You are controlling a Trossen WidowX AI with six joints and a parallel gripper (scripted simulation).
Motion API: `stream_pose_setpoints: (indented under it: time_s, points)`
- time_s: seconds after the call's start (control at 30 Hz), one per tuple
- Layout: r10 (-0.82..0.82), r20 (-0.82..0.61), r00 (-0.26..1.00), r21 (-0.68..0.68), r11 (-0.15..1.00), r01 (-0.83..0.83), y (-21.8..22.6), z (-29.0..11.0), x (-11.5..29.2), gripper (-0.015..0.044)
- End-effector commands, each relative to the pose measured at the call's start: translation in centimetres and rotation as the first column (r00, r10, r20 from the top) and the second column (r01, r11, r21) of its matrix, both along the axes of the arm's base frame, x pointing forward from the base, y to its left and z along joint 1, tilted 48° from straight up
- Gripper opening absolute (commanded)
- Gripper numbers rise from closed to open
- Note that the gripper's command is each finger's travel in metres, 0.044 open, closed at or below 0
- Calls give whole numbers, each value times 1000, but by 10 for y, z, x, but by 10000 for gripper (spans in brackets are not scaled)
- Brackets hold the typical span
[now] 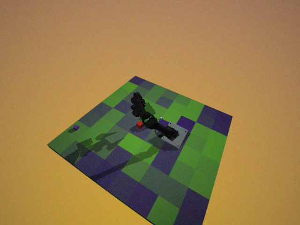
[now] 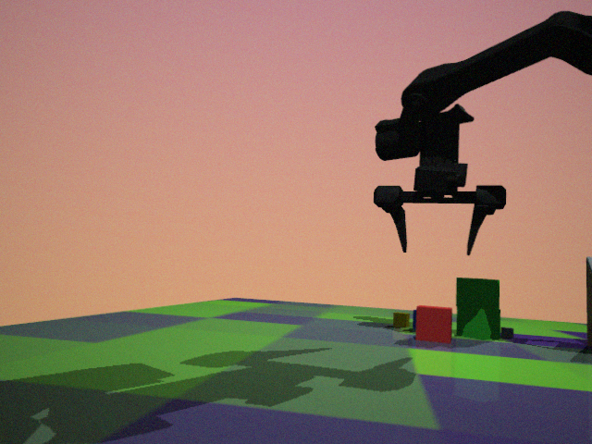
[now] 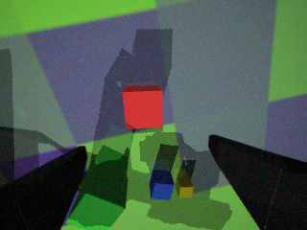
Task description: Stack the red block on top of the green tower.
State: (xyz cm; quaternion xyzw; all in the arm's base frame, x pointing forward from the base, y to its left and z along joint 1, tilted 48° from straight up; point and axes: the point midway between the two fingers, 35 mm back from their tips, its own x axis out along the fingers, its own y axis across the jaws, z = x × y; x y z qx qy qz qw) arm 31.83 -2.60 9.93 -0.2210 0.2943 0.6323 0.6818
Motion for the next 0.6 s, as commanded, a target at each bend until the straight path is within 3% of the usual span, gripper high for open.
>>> stream_pose_setpoints:
  time_s: [0.0, 0.3, 0.57]
  points:
    - [-5, -11, 1000, 11, 1000, 6, 3, -2, 1, 440]
    - [-5, -10, 1000, 12, 1000, 6, 45, -39, 3, 440]
    - [-5, -10, 1000, 13, 1000, 5, 50, -43, 2, 440]
